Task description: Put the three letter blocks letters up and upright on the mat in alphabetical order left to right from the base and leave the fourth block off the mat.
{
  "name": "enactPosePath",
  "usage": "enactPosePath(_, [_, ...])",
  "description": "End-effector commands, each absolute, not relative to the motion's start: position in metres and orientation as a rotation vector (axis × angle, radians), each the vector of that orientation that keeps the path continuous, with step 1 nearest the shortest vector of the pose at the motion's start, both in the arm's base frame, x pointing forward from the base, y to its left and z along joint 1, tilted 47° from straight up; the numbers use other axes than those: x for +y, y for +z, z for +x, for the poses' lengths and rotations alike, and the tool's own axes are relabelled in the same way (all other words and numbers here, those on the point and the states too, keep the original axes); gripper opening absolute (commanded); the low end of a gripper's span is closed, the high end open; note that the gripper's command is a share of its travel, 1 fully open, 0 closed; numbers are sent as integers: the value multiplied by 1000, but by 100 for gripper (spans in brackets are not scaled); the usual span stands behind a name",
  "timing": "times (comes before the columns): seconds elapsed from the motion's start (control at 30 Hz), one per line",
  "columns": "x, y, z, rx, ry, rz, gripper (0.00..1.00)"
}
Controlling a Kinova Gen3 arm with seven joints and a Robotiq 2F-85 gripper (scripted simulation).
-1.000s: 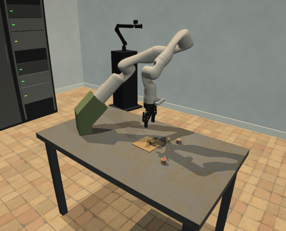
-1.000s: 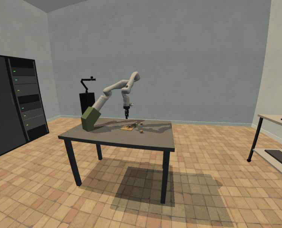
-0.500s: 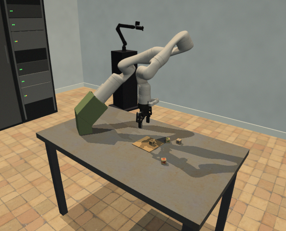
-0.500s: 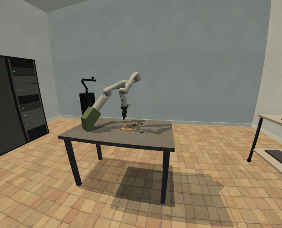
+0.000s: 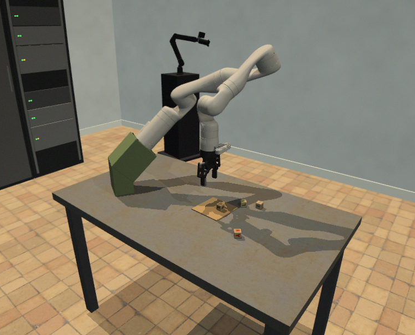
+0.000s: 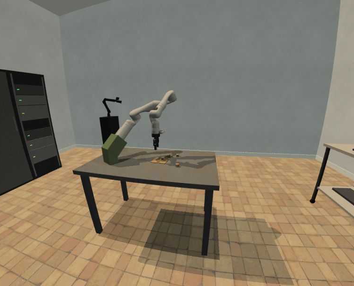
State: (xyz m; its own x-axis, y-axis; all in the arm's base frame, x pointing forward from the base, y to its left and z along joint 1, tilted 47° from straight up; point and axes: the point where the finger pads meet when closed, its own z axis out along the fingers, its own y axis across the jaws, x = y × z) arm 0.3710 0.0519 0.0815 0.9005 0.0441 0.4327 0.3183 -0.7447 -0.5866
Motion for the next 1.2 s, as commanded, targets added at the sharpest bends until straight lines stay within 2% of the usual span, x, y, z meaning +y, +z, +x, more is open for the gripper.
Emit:
enactPosePath(0.0, [51, 82, 371, -257, -521, -2372, 100])
enactPosePath(1.17, [50, 81, 375, -257, -522, -2371, 100])
